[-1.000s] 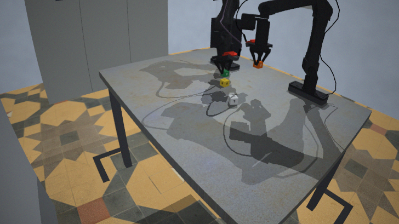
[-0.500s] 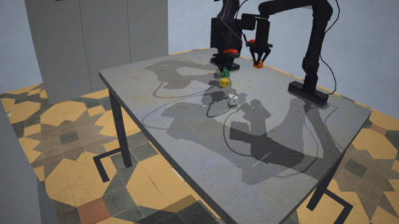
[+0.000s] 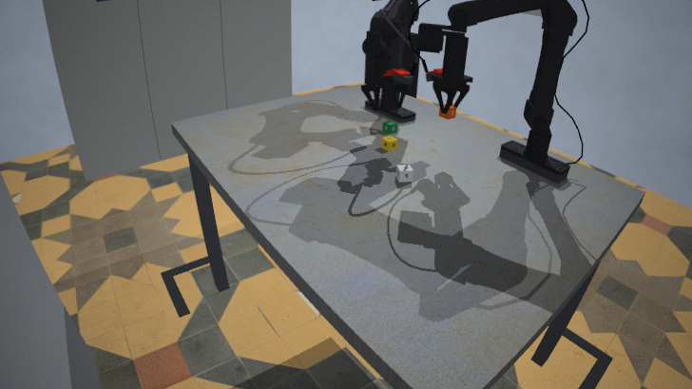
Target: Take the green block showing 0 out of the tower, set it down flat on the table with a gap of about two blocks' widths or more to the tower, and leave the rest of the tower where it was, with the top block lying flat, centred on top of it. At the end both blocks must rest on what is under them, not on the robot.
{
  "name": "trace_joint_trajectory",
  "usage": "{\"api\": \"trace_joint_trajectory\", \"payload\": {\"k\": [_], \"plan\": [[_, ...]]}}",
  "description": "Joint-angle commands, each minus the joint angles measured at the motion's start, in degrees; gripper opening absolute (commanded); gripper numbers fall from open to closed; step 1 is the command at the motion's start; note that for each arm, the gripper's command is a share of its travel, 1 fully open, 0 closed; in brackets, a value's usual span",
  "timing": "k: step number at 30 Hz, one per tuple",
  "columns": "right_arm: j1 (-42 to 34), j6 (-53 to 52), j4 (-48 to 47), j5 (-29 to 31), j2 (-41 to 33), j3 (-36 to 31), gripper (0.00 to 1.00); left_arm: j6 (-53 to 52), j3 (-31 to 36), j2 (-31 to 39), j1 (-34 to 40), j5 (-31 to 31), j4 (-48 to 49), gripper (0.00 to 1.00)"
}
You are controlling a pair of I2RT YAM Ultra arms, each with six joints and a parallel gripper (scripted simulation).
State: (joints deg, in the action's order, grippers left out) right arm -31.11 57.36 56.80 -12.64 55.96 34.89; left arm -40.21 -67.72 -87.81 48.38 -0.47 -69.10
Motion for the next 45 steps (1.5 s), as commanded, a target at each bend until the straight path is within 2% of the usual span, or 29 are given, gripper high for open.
{"api": "trace_joint_trajectory", "payload": {"k": [1,5,12,16,20,26,28,37,40,43,45], "plan": [[1.5,2.4,4.1,-0.5,0.4,1.6,1.0,0.1,0.2,1.0,0.1,-0.1,0.0,0.27],[1.9,2.9,3.9,-0.4,1.6,1.3,1.0,0.1,0.2,1.0,0.1,-0.1,0.0,0.27],[0.1,-3.8,6.4,1.1,-1.1,2.6,1.0,0.1,0.2,1.0,0.1,-0.1,0.0,0.27],[-3.3,-13.4,9.4,1.6,-7.6,5.0,1.0,0.1,0.2,1.0,0.1,-0.1,0.0,0.27],[-6.8,-22.7,12.9,0.8,-18.6,9.3,1.0,0.1,-0.3,0.4,0.1,-0.1,1.5,0.27],[-4.1,-35.5,18.0,0.4,-31.2,16.3,1.0,-0.2,-6.2,-7.4,0.0,-0.1,4.2,0.27],[-4.1,-35.5,18.0,0.4,-31.2,16.3,1.0,-0.2,-6.2,-7.4,0.0,-0.1,4.2,0.27],[5.8,-47.4,21.9,3.8,-41.4,22.3,1.0,-0.5,-17.5,-19.9,-0.3,-0.1,3.8,0.27],[3.5,-51.7,22.1,7.1,-43.4,23.4,1.0,-0.6,-20.6,-22.9,-0.4,-0.1,2.8,0.27],[-1.9,-55.1,22.2,10.0,-44.9,24.1,1.0,-0.6,-23.3,-25.3,-0.5,-0.1,2.5,0.27],[-1.9,-55.1,22.2,10.0,-44.9,24.1,1.0,-0.6,-23.3,-25.3,-0.5,-0.1,2.5,0.27]]}}
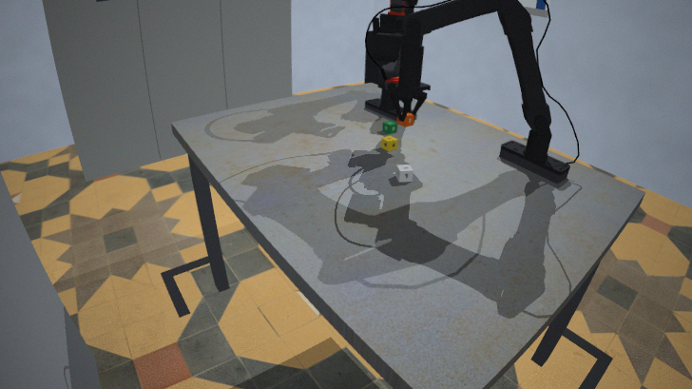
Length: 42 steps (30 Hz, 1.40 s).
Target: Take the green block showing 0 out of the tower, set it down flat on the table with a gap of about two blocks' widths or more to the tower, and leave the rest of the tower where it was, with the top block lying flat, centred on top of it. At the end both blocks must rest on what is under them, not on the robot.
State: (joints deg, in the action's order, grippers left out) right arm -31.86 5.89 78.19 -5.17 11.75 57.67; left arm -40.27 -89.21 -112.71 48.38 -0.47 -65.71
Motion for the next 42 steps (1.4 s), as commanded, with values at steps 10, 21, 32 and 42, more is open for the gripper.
{"api": "trace_joint_trajectory", "payload": {"k": [10,21,32,42], "plan": [[-34.4,-8.2,1.7,6.1,-4.4,3.2,1.0,-0.5,-8.5,-6.6,-0.6,0.0,-1.7,0.27],[-25.0,-4.6,6.0,-0.1,-2.3,4.9,1.0,-0.5,-11.6,-9.0,-0.6,0.0,-1.6,0.27],[-2.9,-0.9,11.3,-5.7,0.2,9.0,1.0,-0.5,-11.6,-9.0,-0.6,0.0,-1.6,0.27],[3.1,0.2,11.5,-6.0,0.8,10.1,1.0,-0.5,-11.6,-9.0,-0.6,0.0,-1.6,0.27]]}}
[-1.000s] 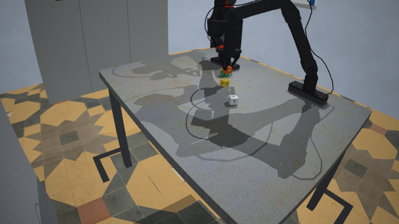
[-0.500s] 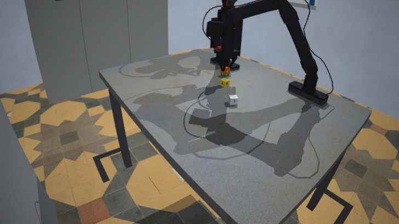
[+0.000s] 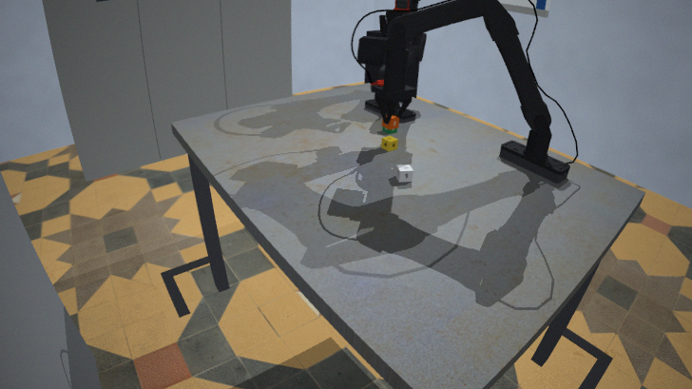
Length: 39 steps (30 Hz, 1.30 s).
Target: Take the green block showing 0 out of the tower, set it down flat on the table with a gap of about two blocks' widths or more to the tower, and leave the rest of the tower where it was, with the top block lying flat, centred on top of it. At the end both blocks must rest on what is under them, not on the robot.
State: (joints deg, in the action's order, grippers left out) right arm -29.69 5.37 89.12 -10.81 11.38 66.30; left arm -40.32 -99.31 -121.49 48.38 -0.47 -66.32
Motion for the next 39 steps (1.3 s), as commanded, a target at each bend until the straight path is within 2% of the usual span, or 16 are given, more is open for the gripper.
{"api": "trace_joint_trajectory", "payload": {"k": [1,20,39], "plan": [[1.0,0.8,0.6,-0.4,1.2,1.5,1.0,-0.5,-1.5,-0.2,-0.6,0.0,-1.0,0.27],[1.0,0.6,0.6,-0.4,1.2,1.5,1.0,-0.3,3.5,-0.8,-0.4,0.0,4.0,0.27],[1.0,0.6,0.6,-0.4,1.2,1.5,1.0,0.0,4.3,-1.5,-0.1,0.0,5.5,0.27]]}}
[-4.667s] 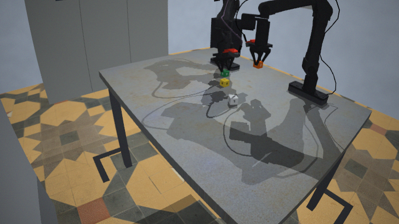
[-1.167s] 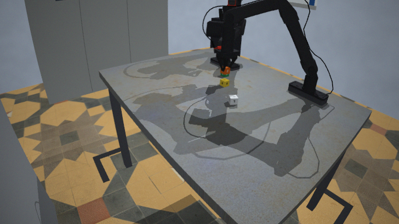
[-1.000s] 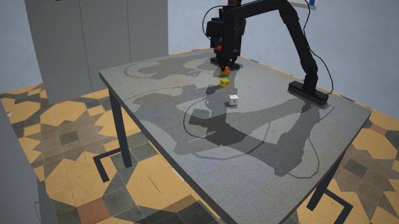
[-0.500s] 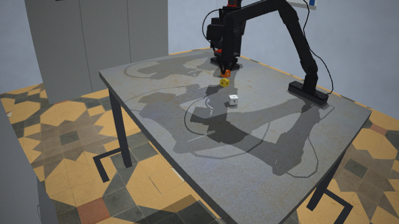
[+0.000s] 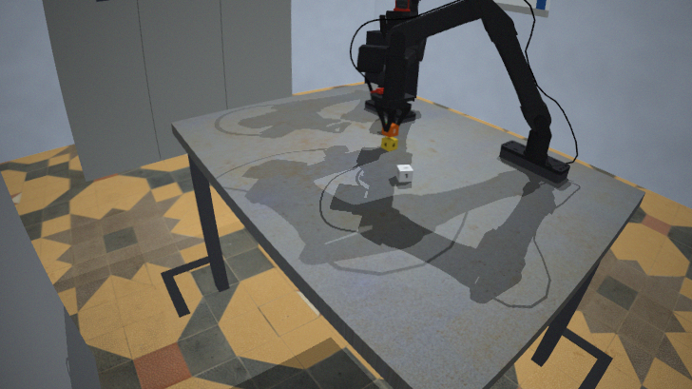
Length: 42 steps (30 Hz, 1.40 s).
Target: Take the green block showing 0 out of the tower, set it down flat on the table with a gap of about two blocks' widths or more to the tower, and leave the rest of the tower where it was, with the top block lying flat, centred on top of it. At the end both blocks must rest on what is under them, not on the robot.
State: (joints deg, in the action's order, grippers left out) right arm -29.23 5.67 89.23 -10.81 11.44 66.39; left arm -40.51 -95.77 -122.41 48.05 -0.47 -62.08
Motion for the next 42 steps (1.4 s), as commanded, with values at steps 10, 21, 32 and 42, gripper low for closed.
{"api": "trace_joint_trajectory", "payload": {"k": [10,21,32,42], "plan": [[0.5,0.3,0.5,-0.4,1.2,1.4,1.0,0.2,1.4,-0.8,0.3,0.0,2.1,0.27],[0.5,0.3,0.5,-0.4,1.2,1.4,1.0,0.2,2.1,-1.1,0.3,0.0,3.0,0.27],[0.5,0.3,0.5,-0.4,1.2,1.4,1.0,0.2,0.5,-0.5,0.3,0.0,1.2,0.38],[0.5,0.3,0.5,-0.4,1.2,1.4,1.0,0.9,-2.4,-1.0,0.8,0.0,-1.5,0.56]]}}
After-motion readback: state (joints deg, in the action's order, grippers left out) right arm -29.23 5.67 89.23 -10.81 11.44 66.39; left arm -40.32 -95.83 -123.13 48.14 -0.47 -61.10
